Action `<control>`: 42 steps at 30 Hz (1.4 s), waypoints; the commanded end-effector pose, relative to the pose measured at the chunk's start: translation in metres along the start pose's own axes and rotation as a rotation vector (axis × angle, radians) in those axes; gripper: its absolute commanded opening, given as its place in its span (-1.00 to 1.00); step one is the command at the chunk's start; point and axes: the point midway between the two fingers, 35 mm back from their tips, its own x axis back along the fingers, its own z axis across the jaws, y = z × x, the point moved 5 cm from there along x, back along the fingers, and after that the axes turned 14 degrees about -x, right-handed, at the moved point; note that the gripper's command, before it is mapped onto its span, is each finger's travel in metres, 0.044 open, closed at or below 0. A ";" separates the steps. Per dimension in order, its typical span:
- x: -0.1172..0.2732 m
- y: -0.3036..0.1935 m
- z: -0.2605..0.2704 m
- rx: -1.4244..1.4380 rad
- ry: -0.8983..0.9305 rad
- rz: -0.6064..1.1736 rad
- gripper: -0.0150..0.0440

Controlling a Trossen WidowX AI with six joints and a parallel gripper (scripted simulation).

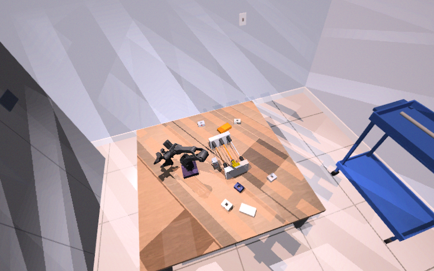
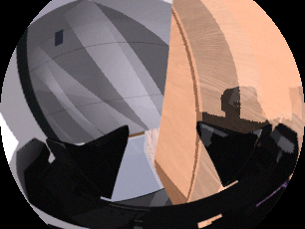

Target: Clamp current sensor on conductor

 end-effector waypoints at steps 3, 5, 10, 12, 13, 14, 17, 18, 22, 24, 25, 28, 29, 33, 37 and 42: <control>0.003 0.007 0.003 0.013 0.006 -0.048 1.00; 0.010 0.020 0.008 0.034 0.015 -0.135 1.00; 0.035 0.056 0.017 0.088 0.018 -0.384 1.00; 0.052 0.072 0.020 0.111 0.007 -0.510 1.00; 0.061 0.079 0.021 0.122 -0.001 -0.573 1.00; 0.071 0.086 0.021 0.132 -0.011 -0.637 1.00; 0.102 0.104 0.023 0.159 -0.051 -0.825 1.00; 0.114 0.109 0.023 0.166 -0.068 -0.887 1.00; 0.162 0.123 0.021 0.187 -0.153 -1.133 1.00; 0.187 0.125 0.020 0.191 -0.206 -1.253 1.00; 0.200 0.126 0.019 0.192 -0.235 -1.312 1.00; 0.239 0.123 0.015 0.187 -0.332 -1.486 1.00; 0.252 0.120 0.014 0.183 -0.367 -1.542 1.00; 0.302 0.103 0.009 0.153 -0.526 -1.758 1.00; 0.348 0.074 0.004 0.099 -0.710 -1.956 1.00; 0.396 0.025 0.000 -0.009 -0.971 -2.170 1.00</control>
